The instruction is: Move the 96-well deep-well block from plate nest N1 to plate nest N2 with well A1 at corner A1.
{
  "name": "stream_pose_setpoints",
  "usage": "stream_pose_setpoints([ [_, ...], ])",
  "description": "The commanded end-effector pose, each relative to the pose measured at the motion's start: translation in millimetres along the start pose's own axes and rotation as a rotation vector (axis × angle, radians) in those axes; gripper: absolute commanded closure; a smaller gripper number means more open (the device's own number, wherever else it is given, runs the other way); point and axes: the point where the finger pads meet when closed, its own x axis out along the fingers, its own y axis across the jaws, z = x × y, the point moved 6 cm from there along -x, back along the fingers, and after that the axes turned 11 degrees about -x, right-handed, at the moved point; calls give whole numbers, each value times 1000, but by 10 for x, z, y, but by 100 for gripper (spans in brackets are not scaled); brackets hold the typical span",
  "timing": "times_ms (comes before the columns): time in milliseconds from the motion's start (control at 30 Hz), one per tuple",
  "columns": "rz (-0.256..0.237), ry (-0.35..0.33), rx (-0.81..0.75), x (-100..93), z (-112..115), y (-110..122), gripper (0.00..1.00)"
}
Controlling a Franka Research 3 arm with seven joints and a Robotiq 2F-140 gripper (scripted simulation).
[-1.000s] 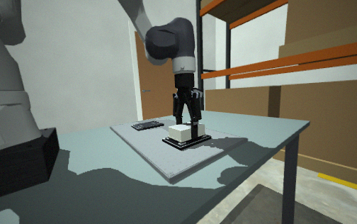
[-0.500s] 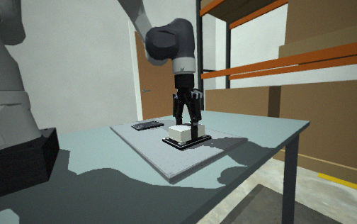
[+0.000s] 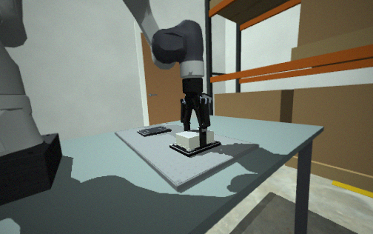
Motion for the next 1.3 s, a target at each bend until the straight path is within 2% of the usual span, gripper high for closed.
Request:
stream_pose_setpoints([
  [0, 1, 2, -4, 7, -3, 6, 40],
  [633, 1, 2, -4, 12, -7, 9, 40],
  [667, 1, 2, -4, 12, -7, 9, 0],
  [1267, 1, 2, -4, 12, -7, 9, 0],
])
